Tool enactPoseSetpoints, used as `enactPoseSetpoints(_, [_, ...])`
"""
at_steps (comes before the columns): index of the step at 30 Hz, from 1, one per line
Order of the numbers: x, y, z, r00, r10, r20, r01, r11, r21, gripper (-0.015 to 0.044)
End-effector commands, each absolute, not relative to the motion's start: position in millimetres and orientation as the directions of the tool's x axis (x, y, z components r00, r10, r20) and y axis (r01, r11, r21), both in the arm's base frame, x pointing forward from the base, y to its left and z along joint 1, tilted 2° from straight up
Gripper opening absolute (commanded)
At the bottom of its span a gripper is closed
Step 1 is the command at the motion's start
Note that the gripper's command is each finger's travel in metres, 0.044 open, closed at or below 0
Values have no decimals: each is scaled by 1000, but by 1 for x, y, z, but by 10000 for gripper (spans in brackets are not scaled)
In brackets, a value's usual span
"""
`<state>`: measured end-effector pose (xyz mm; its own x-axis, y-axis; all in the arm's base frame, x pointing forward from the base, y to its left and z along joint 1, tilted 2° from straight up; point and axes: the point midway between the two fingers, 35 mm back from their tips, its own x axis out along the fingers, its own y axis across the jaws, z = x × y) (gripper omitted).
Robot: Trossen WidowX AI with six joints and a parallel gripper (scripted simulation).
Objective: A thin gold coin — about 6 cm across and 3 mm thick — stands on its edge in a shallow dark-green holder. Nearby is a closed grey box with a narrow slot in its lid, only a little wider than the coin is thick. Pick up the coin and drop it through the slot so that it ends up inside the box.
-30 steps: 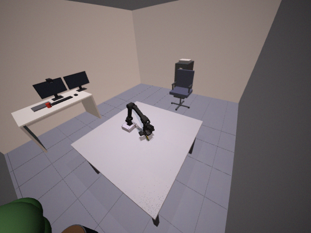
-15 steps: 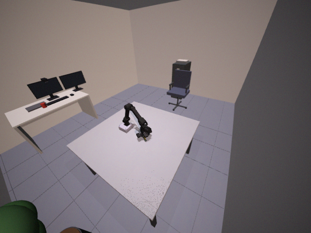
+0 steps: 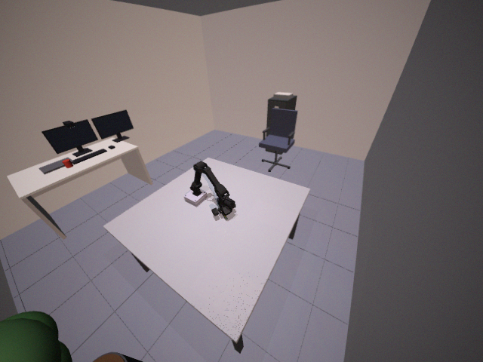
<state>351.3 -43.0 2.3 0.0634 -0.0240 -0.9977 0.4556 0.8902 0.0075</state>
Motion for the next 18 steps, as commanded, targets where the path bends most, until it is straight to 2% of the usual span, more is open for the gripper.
enactPoseSetpoints(1, [350,-43,0,60,-26,-998,451,893,4,3])
enactPoseSetpoints(18, [351,-43,19,60,-26,-998,451,893,4,0])
